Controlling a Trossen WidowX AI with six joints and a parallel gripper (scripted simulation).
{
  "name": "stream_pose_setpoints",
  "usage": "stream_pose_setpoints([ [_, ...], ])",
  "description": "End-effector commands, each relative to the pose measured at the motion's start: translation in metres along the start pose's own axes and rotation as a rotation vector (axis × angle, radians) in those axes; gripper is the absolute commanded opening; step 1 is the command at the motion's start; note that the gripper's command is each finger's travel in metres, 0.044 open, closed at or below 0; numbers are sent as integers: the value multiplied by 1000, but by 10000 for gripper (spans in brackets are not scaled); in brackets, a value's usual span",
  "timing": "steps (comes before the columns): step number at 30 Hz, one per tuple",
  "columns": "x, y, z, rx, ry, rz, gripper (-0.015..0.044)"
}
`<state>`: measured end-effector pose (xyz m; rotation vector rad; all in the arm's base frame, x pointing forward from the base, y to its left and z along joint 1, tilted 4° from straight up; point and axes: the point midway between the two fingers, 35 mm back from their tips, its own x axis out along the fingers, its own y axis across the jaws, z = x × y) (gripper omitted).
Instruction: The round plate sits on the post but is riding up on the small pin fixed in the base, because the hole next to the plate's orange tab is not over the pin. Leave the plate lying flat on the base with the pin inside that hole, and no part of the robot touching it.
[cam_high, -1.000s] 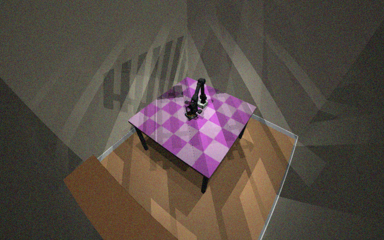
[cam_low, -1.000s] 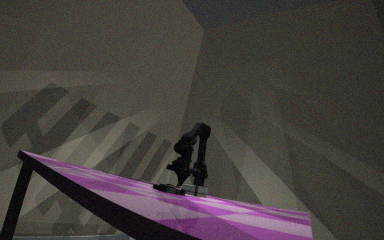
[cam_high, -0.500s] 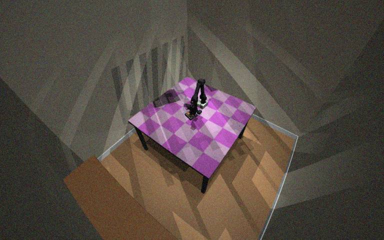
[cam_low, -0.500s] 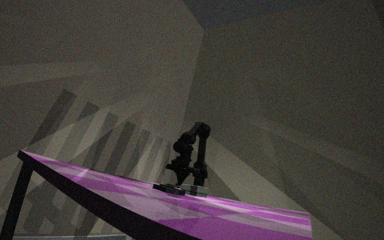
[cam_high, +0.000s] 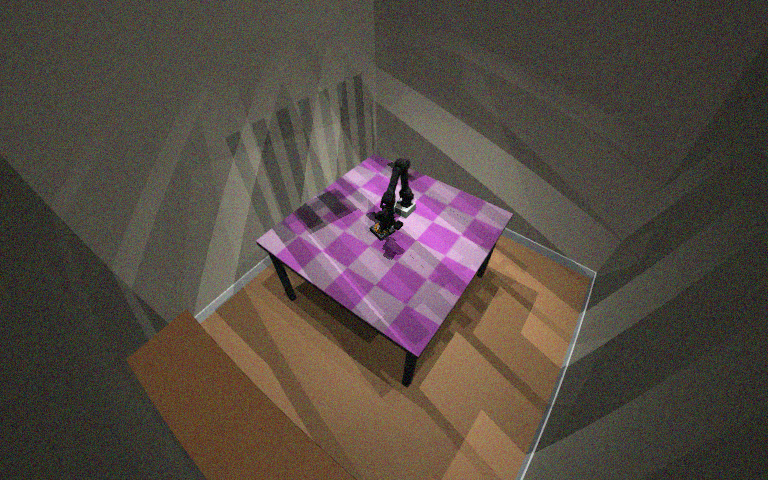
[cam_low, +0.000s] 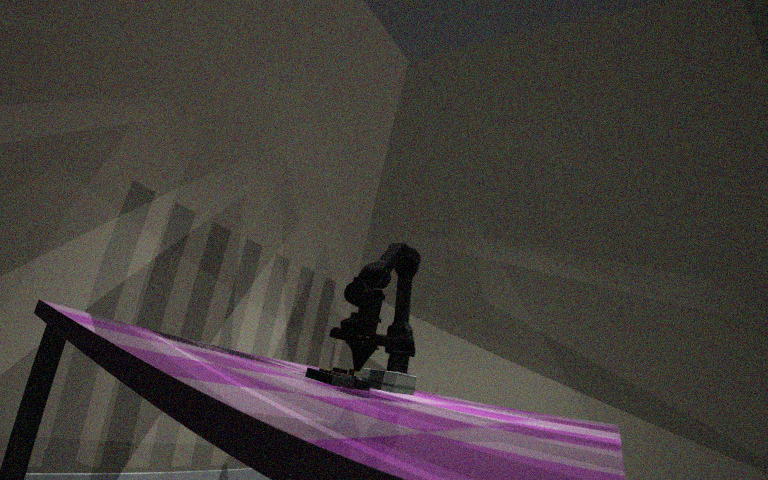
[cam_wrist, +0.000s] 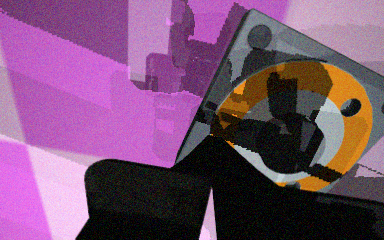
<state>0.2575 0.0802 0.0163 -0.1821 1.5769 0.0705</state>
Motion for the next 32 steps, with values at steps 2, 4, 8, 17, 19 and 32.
stream_pose_setpoints([
  [2, -9, 0, 4, 1, -9, 3, 0],
  [4, -21, 0, 3, 1, -9, 3, 0],
  [8, -44, 0, 0, 1, -9, 3, 0],
  [17, -40, -1, 1, -3, -11, 2, 0],
  [19, -40, -1, 1, -3, -11, 2, 0],
  [32, -40, -1, 1, -3, -11, 2, 0],
])
